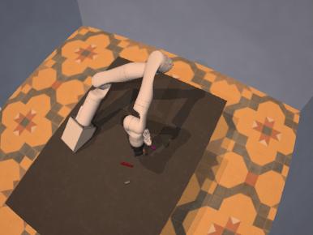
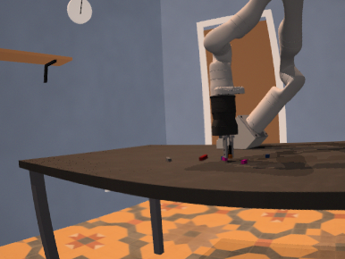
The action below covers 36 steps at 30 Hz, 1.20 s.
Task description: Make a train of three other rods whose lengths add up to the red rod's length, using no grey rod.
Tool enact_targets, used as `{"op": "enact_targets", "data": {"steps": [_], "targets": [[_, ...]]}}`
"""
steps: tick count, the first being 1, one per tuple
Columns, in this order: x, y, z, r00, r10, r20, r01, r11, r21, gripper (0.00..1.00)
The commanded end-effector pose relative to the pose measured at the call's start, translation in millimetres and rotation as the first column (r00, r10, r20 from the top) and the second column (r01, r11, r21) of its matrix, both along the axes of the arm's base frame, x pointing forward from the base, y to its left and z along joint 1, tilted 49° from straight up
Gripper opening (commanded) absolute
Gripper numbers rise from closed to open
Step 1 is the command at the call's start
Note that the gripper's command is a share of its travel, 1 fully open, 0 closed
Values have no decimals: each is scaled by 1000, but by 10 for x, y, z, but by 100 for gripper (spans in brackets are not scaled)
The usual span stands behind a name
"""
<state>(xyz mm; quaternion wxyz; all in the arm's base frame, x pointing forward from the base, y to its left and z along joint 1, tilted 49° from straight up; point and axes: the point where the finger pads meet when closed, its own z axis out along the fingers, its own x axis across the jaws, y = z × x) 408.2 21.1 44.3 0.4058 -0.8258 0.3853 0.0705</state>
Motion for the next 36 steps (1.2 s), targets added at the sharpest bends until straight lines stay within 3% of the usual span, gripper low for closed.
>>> {"op": "enact_targets", "data": {"steps": [1, 36], "targets": [[3, 2, -6, 1000, -1, 0, 1, 1000, 0, 24], [23, 74, -72, 1000, -1, 0, 1, 1000, -1, 24]]}}
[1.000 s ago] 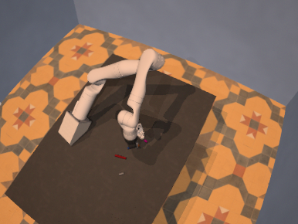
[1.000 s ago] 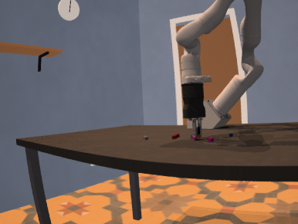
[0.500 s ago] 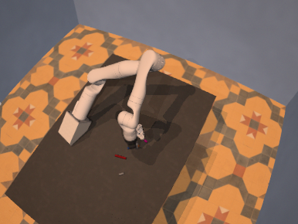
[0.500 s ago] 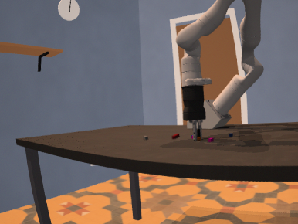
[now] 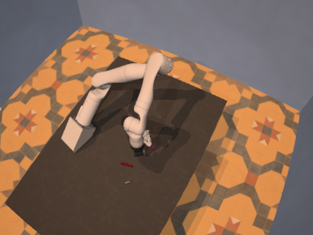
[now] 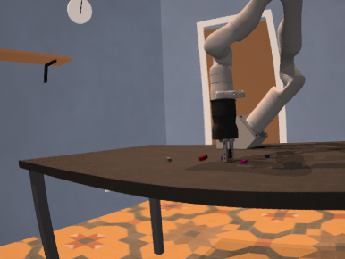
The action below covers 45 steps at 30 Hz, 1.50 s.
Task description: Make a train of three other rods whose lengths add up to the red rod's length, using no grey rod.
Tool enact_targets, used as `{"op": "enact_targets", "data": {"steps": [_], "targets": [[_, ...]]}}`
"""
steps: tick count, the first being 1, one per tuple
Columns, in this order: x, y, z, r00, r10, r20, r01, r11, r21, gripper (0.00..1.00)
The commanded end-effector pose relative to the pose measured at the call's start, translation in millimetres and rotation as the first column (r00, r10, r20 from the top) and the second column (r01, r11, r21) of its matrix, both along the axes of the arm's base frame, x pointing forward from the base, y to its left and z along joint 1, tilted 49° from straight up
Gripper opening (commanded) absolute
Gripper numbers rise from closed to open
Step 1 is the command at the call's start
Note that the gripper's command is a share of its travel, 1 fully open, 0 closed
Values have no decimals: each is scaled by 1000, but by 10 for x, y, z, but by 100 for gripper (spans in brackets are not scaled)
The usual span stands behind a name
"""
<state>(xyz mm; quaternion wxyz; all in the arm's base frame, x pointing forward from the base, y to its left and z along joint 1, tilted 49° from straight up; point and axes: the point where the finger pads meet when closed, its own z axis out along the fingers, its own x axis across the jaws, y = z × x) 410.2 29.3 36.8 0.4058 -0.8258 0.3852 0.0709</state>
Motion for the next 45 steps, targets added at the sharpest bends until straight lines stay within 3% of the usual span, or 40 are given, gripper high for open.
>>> {"op": "enact_targets", "data": {"steps": [1, 18, 22, 24, 28, 32, 33, 45], "targets": [[3, -8, 2, 1000, -1, 1, 1, 1000, -1, 24], [3, -8, 2, 1000, -1, 1, 1, 1000, -1, 24], [3, -8, 2, 1000, -1, 1, 1, 1000, -1, 36], [3, -8, 2, 1000, -1, 1, 1, 1000, -1, 36], [3, -8, 2, 1000, -1, 1, 1, 1000, -1, 48], [3, -8, 2, 1000, -1, 1, 1, 1000, -1, 48], [3, -8, 2, 1000, -1, 1, 1, 1000, -1, 54], [0, -20, 13, 1000, -1, 1, 1, 1000, -1, 54]]}}
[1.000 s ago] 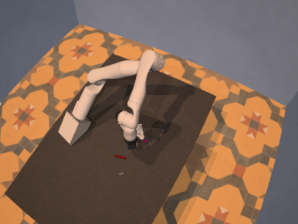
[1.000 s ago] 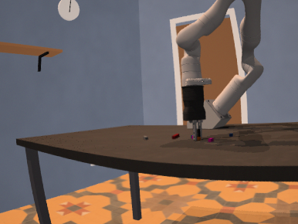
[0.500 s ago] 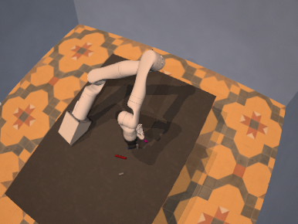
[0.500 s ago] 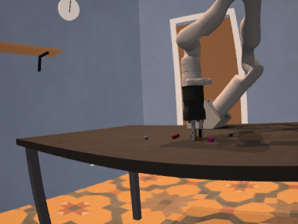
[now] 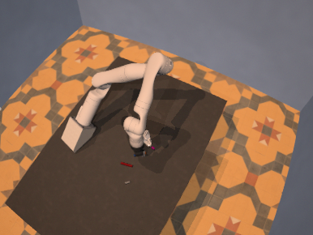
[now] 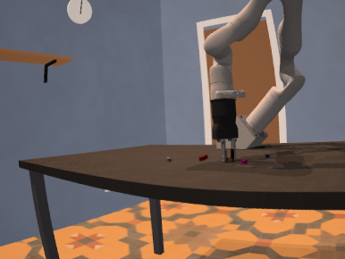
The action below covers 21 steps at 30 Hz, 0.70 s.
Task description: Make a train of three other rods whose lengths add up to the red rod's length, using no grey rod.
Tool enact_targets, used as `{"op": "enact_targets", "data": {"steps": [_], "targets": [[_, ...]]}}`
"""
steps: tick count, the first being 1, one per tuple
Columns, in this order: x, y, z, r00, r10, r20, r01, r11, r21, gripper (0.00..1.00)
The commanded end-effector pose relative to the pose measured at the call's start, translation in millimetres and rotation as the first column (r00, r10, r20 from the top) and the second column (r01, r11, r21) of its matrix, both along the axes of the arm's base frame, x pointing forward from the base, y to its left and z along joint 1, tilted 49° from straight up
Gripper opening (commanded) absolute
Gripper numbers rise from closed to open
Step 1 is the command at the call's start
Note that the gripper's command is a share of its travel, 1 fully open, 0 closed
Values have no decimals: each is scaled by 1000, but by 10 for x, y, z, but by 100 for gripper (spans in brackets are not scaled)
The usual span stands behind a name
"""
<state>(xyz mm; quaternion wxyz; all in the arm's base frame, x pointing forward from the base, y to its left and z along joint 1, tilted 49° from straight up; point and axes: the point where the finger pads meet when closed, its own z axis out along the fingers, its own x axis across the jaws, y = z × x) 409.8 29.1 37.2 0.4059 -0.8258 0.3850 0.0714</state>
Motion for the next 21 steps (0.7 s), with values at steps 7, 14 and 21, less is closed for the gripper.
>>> {"op": "enact_targets", "data": {"steps": [7, 14, 21], "targets": [[-20, -105, 89, 1000, -2, 2, 2, 1000, -1, 54], [-88, -356, 318, 1000, -2, 2, 2, 1000, -1, 54], [-139, -541, 487, 1000, -2, 2, 2, 1000, -1, 54]]}}
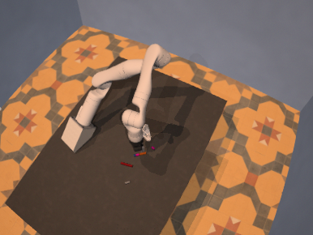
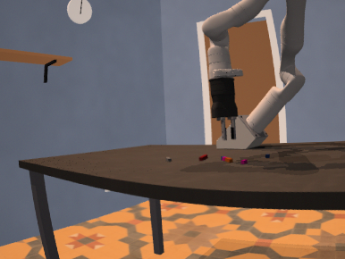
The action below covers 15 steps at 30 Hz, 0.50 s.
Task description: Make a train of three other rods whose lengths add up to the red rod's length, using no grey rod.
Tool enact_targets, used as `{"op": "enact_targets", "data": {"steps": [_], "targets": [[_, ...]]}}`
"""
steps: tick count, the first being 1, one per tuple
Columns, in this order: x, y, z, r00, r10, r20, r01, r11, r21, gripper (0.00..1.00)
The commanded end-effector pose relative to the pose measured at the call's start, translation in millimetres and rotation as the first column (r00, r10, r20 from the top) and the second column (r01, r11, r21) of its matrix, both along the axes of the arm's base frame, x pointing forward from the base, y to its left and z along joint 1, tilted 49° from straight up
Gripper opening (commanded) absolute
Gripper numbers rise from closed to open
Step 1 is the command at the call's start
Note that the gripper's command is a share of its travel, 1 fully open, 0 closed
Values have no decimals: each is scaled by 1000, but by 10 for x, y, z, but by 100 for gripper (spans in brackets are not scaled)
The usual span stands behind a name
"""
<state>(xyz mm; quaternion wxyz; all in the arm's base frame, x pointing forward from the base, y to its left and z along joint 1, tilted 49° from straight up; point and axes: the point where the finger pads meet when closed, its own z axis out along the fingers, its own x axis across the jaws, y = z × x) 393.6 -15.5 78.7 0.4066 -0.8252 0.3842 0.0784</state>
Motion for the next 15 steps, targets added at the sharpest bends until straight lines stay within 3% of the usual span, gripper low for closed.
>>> {"op": "enact_targets", "data": {"steps": [1, 9, 10, 15], "targets": [[15, -124, 98, 1000, -9, 12, 9, 1000, -8, 54], [-9, -212, 178, 1000, -9, 12, 9, 1000, -8, 54], [-9, -212, 178, 1000, -9, 12, 9, 1000, -8, 100], [-9, -212, 178, 1000, -9, 12, 9, 1000, -8, 100]]}}
